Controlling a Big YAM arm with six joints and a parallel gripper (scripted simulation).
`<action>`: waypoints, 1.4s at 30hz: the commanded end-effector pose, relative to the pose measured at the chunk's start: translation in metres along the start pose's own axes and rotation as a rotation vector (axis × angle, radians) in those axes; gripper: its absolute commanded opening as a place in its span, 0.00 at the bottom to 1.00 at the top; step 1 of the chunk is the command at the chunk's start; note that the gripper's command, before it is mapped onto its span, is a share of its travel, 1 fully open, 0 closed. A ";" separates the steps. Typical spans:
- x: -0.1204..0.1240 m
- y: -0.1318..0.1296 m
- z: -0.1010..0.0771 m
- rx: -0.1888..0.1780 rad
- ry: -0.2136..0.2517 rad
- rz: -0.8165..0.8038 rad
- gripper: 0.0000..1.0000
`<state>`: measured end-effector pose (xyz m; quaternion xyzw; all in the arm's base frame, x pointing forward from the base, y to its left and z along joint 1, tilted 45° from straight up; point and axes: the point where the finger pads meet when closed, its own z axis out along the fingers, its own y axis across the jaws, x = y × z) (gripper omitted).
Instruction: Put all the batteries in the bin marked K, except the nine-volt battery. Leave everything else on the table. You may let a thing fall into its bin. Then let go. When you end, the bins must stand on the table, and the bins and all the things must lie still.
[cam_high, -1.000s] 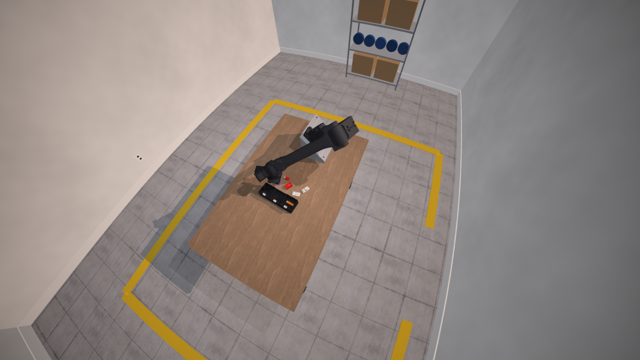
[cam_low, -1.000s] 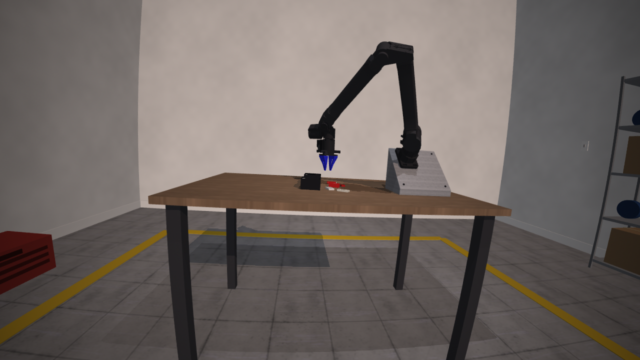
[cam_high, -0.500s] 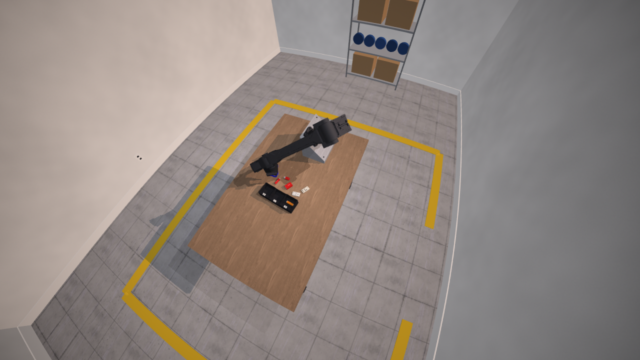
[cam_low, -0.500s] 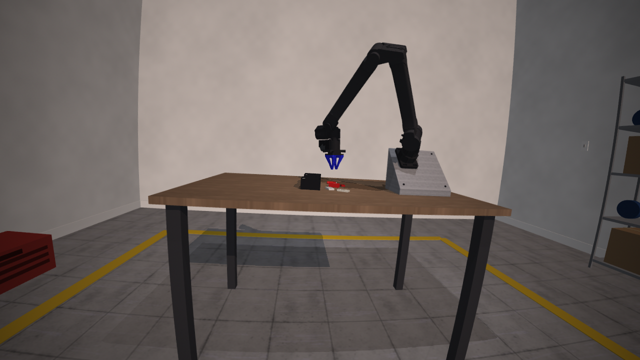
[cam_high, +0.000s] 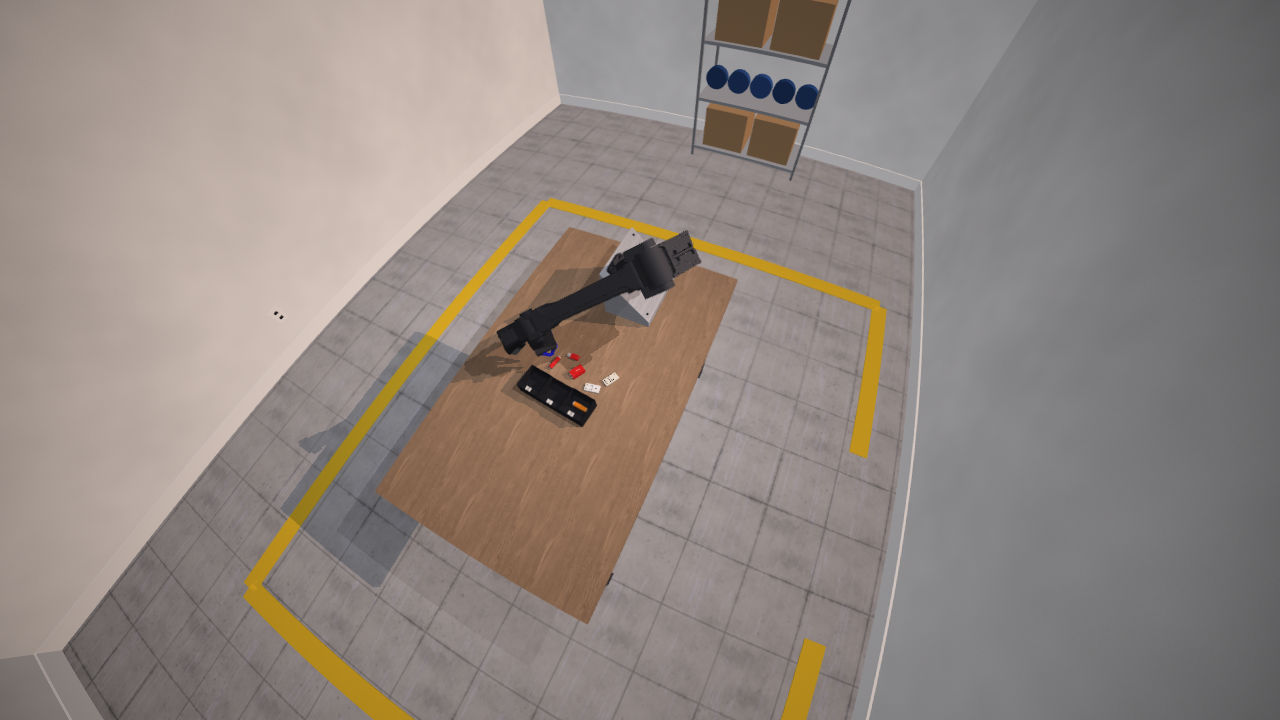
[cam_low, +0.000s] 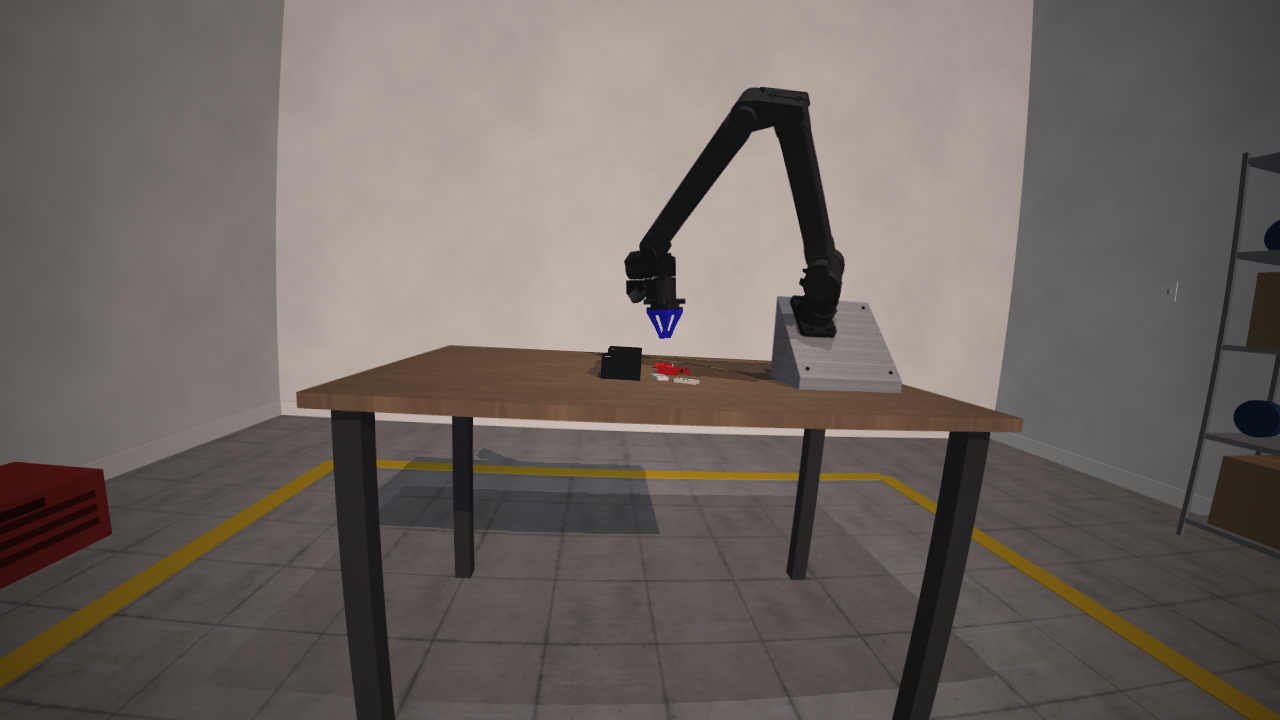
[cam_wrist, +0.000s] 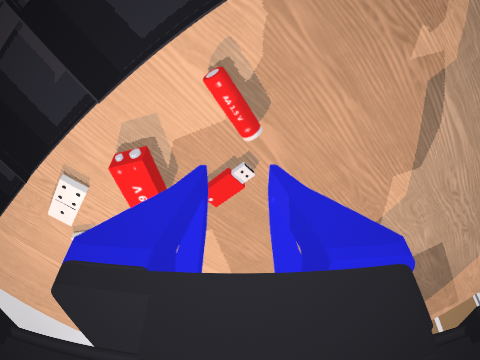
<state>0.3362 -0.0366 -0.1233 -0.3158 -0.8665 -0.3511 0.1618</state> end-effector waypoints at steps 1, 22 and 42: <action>-0.018 0.007 -0.016 -0.011 -0.039 -0.154 0.27; -0.008 0.001 -0.014 -0.034 -0.119 -0.545 0.27; -0.015 0.013 -0.013 -0.023 -0.111 -0.572 0.27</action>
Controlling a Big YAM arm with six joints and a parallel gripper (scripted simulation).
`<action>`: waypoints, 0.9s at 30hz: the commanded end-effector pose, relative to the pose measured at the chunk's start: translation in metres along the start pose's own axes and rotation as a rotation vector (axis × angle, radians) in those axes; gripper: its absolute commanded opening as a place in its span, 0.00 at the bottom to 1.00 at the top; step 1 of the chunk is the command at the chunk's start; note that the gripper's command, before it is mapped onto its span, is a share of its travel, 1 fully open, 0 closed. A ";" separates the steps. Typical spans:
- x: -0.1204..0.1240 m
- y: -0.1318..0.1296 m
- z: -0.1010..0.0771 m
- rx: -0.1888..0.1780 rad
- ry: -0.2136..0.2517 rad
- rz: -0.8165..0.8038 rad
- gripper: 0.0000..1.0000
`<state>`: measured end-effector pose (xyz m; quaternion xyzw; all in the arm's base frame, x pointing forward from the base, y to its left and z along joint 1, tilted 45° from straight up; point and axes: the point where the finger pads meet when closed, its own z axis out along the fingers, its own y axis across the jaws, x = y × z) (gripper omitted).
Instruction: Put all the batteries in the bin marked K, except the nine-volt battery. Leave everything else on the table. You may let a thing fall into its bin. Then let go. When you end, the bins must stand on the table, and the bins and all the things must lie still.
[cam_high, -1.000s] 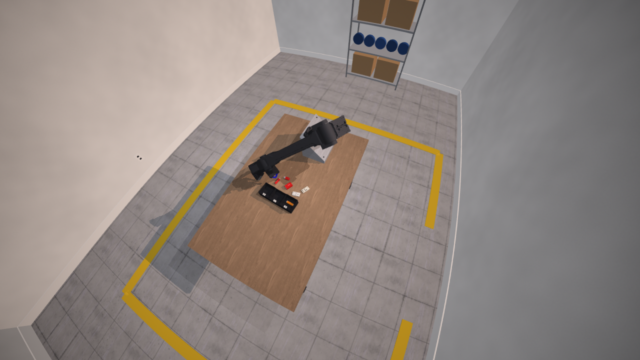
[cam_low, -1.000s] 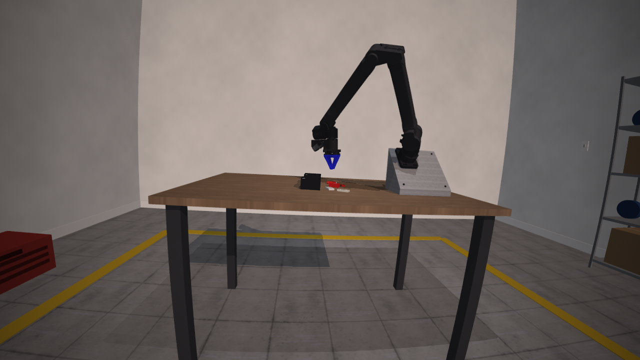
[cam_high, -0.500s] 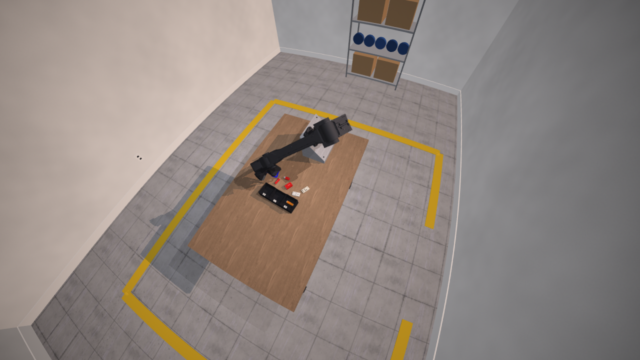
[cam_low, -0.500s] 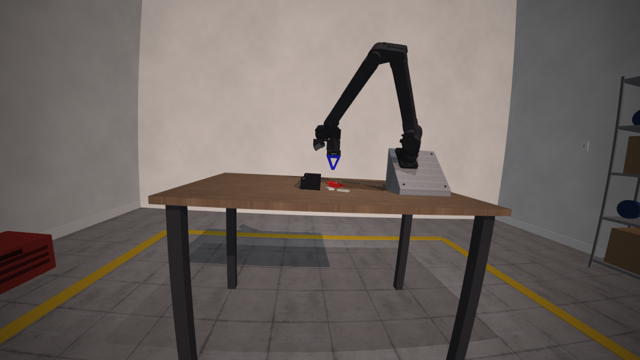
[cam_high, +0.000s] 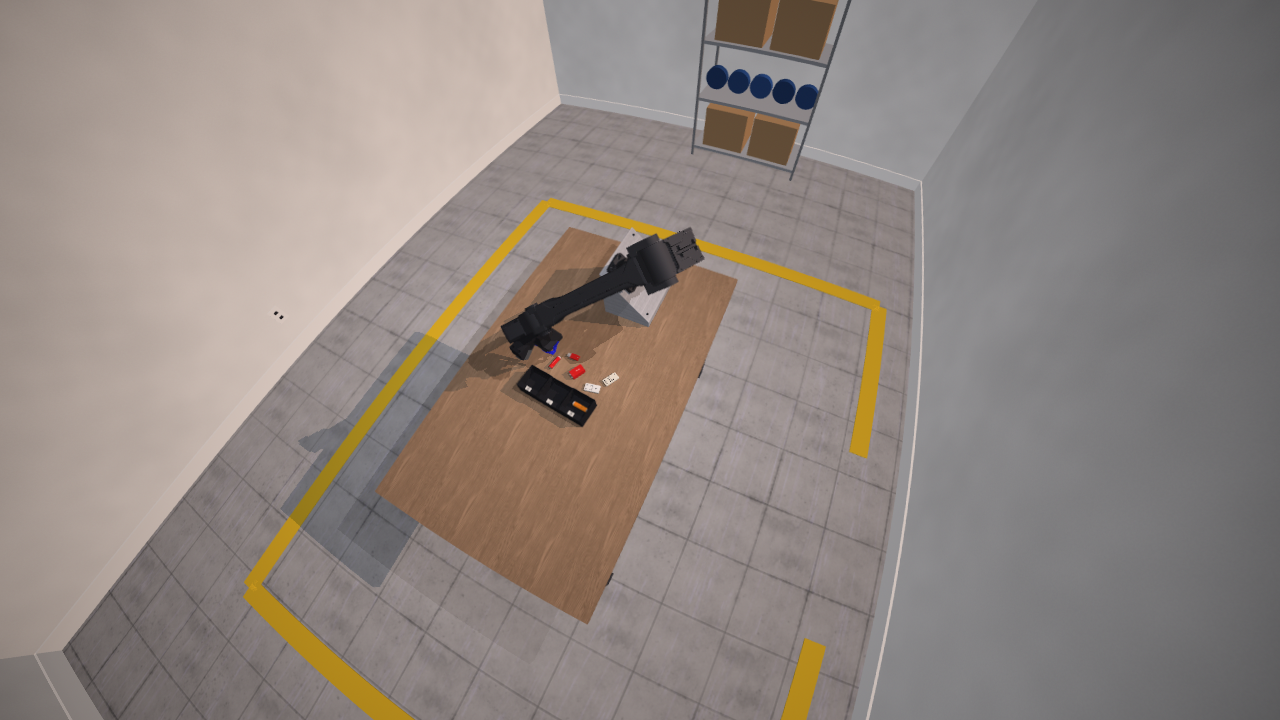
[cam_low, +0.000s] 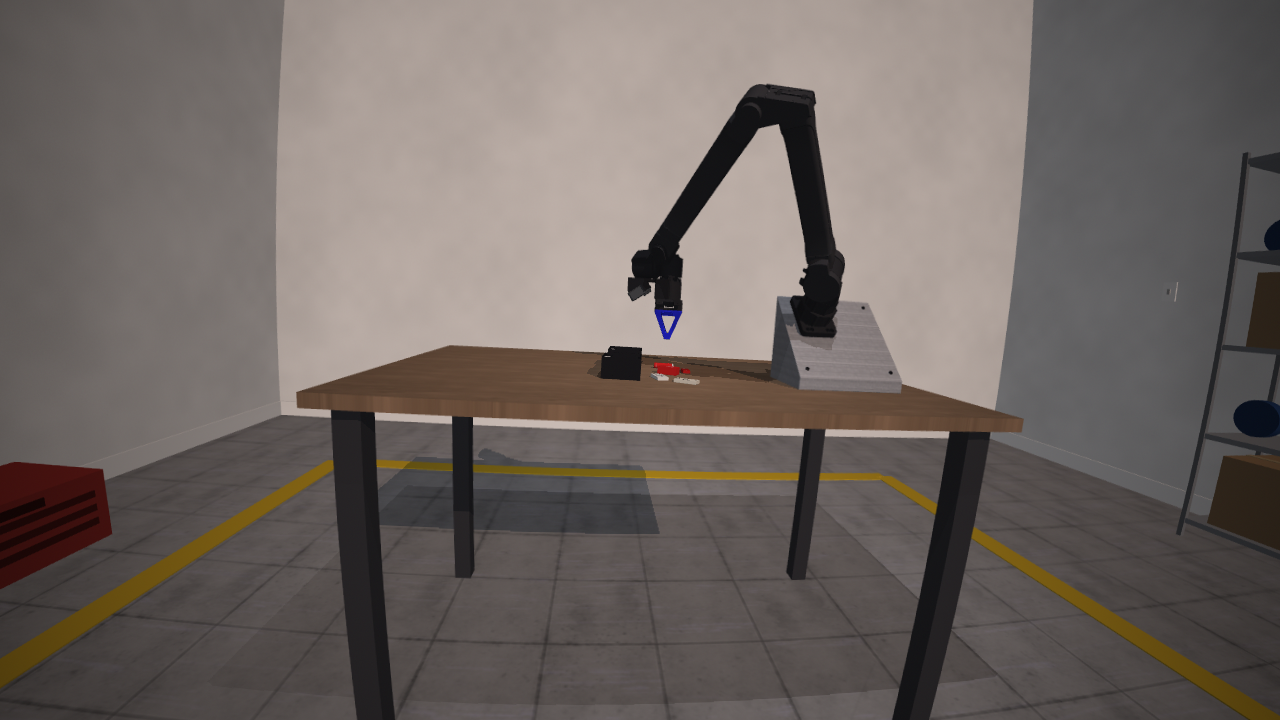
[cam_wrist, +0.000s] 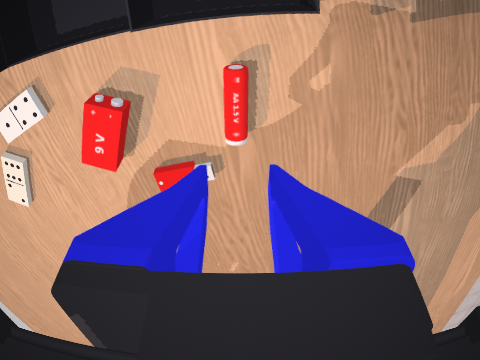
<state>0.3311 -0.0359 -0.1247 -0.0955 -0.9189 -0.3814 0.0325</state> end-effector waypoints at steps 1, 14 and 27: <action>-0.025 0.006 -0.012 0.013 -0.037 -0.051 0.27; -0.025 0.003 -0.006 0.005 -0.020 -0.018 0.27; -0.010 0.002 0.019 -0.001 -0.002 -0.007 0.27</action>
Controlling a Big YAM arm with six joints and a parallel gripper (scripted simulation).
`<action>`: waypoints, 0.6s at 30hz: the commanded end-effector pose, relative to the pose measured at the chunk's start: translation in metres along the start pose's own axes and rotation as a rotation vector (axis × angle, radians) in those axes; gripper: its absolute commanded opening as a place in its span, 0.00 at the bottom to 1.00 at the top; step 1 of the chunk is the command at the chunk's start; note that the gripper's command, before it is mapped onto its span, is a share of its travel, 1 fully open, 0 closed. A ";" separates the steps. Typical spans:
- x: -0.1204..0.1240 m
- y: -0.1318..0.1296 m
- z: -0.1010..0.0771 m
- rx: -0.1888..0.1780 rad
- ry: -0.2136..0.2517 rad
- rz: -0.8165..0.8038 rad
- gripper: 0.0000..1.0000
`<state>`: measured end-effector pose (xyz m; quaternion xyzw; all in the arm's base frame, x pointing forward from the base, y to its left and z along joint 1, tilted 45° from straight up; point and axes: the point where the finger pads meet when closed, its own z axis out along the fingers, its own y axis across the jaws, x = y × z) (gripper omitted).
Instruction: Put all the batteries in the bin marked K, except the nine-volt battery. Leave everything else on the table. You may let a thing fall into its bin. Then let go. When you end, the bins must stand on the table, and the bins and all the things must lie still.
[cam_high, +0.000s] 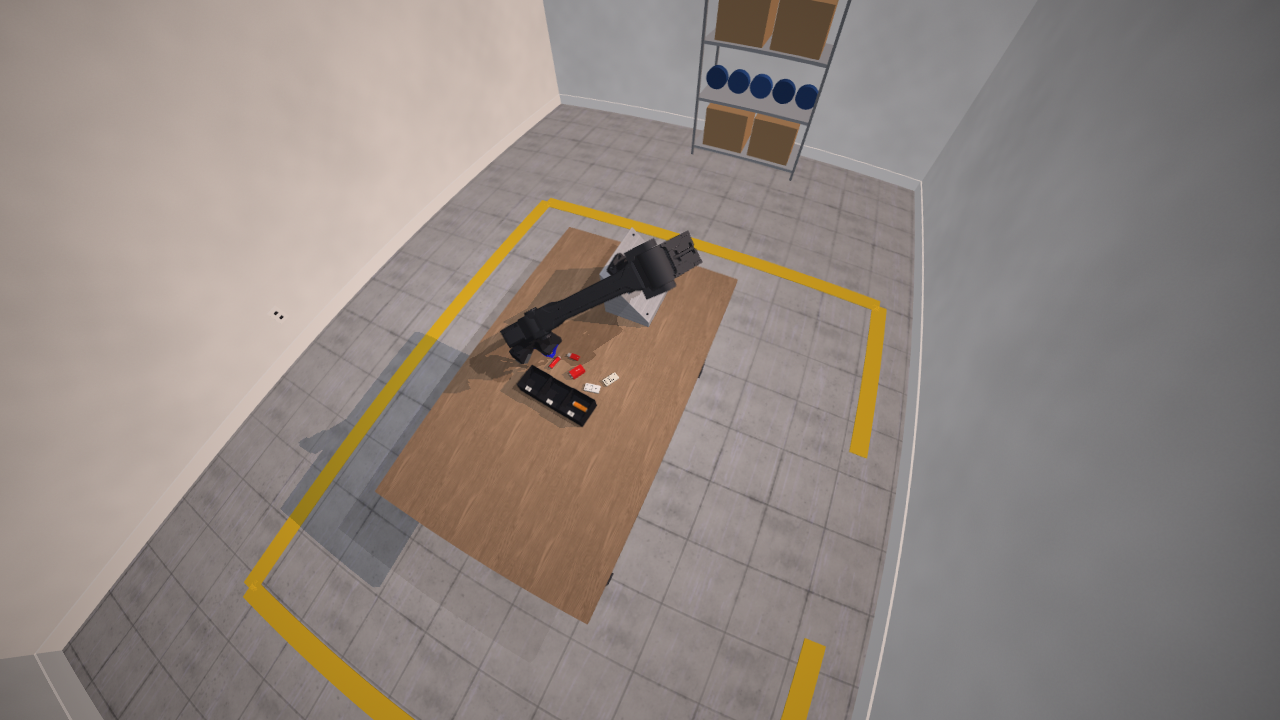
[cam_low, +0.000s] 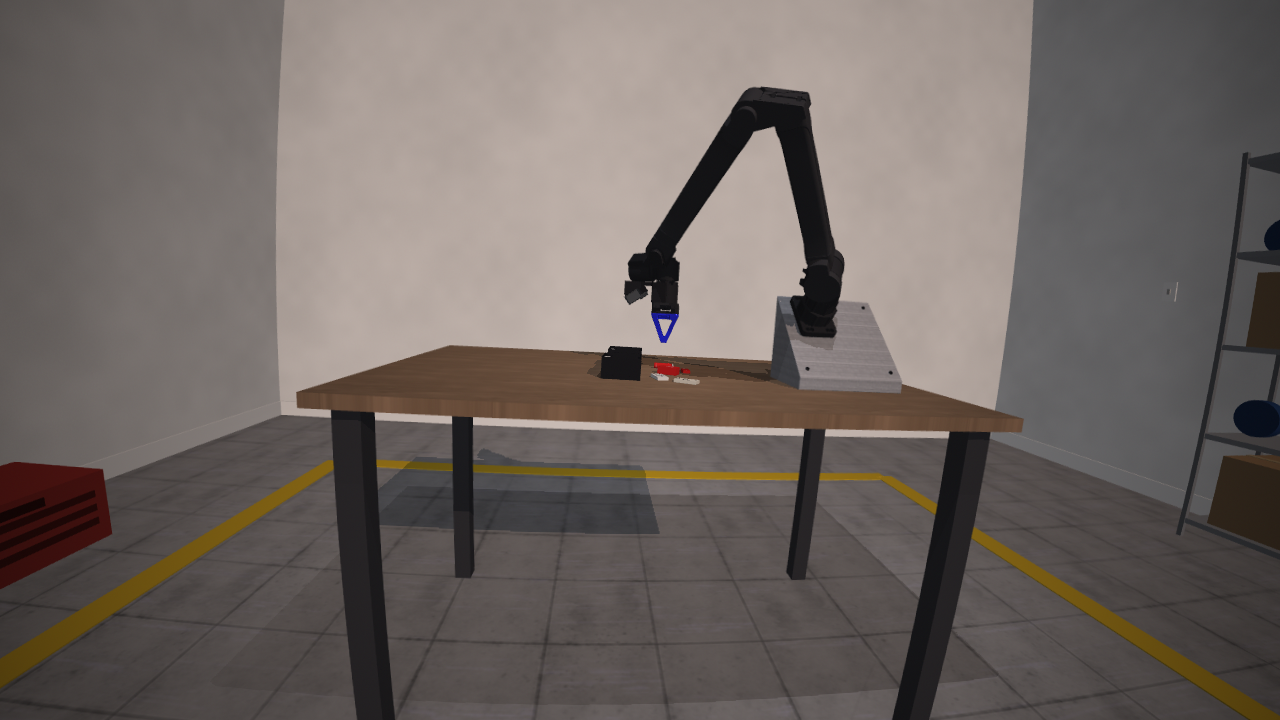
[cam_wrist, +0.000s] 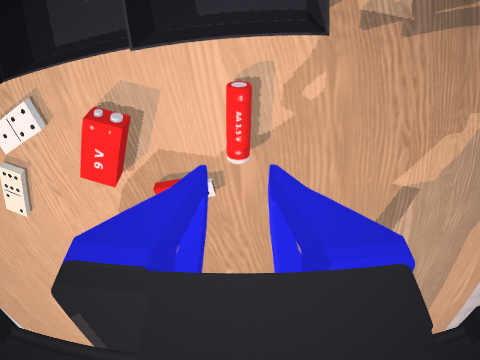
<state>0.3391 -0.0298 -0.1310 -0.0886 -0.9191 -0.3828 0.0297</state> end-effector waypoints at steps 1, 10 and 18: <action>-0.002 0.001 0.014 0.001 -0.002 0.008 0.27; 0.004 0.001 0.050 0.001 -0.001 0.009 0.27; -0.017 -0.002 0.035 0.007 -0.061 0.002 0.27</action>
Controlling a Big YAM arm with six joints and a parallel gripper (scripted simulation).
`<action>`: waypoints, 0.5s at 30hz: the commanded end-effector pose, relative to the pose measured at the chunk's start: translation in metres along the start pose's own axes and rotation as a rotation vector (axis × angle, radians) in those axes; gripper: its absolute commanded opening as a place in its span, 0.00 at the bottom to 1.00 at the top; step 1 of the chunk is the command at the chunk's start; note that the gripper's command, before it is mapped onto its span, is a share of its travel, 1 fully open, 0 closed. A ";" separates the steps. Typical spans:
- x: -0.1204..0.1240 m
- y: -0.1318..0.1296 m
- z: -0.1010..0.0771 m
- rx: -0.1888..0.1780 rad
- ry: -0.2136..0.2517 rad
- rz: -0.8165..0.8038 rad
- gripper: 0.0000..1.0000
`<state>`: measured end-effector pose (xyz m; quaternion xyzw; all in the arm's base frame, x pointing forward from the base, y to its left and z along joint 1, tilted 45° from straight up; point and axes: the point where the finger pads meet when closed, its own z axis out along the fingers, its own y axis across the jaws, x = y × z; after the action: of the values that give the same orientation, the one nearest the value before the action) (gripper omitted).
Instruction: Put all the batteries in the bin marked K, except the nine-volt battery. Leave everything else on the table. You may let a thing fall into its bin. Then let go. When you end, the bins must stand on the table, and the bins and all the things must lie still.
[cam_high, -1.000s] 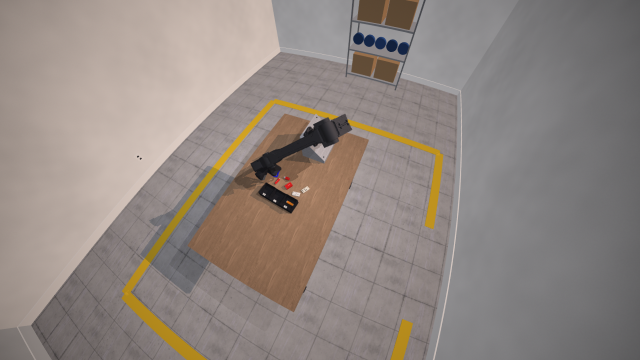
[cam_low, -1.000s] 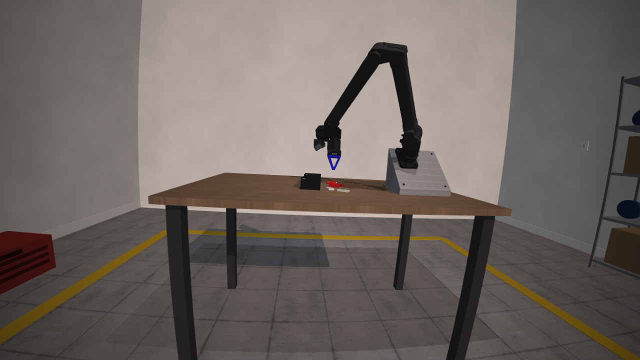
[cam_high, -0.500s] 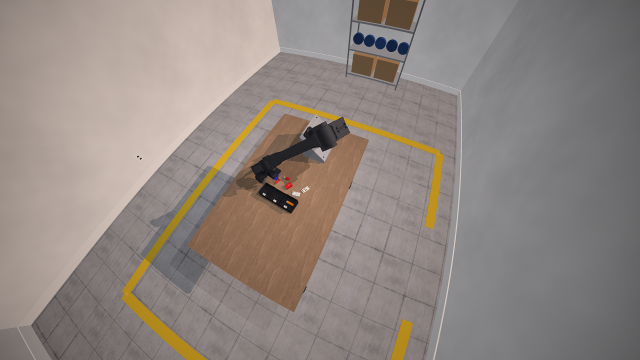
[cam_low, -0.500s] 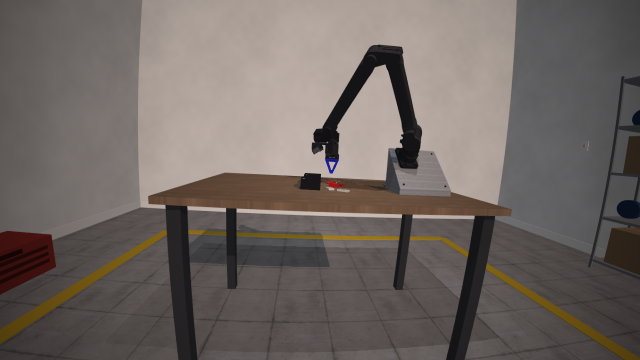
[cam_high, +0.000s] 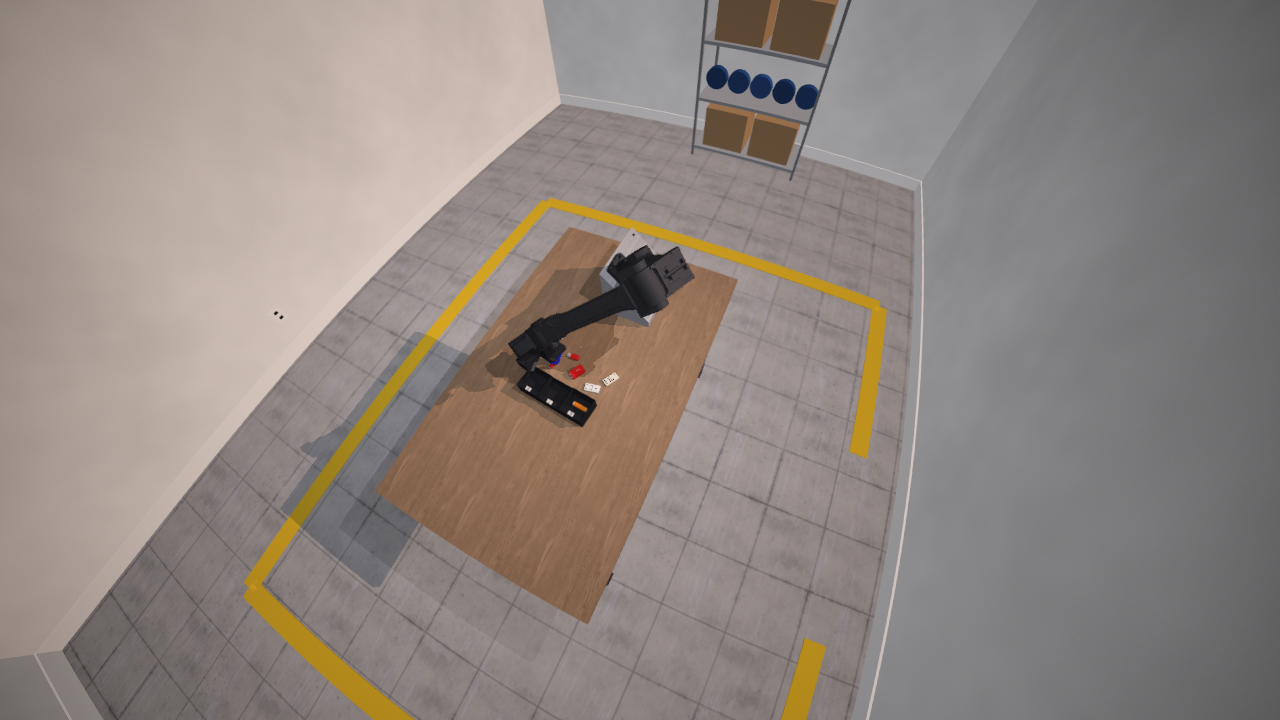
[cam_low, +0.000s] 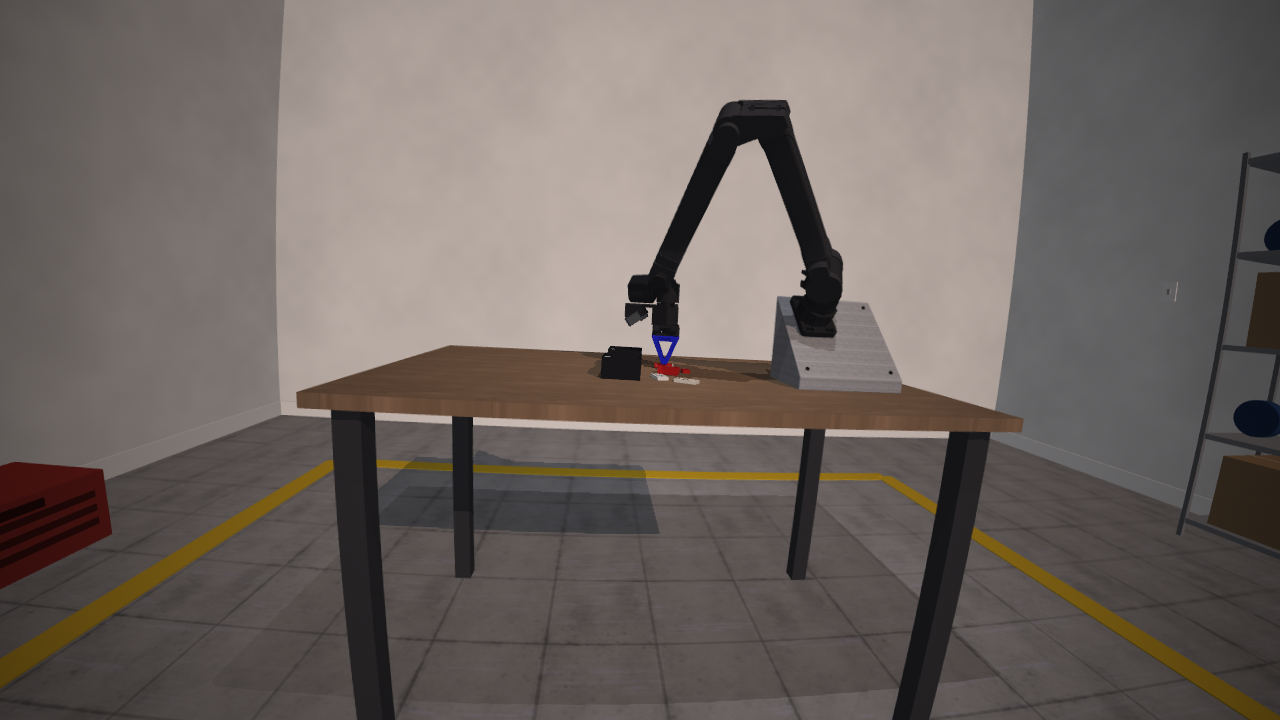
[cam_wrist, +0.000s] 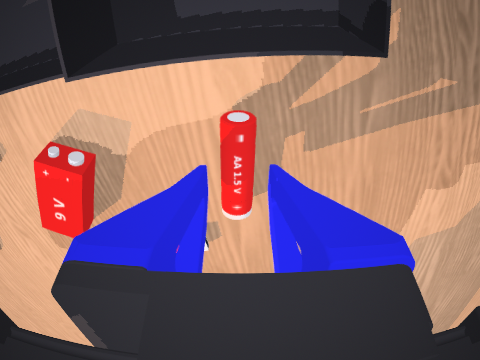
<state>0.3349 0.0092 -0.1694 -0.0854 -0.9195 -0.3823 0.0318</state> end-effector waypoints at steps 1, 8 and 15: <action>-0.021 0.003 -0.014 0.006 -0.057 -0.005 0.27; -0.001 0.002 0.011 -0.001 -0.009 0.011 0.27; -0.006 -0.002 -0.001 -0.001 -0.043 0.026 0.27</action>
<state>0.3361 0.0164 -0.1756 -0.0878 -0.9200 -0.3809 0.0283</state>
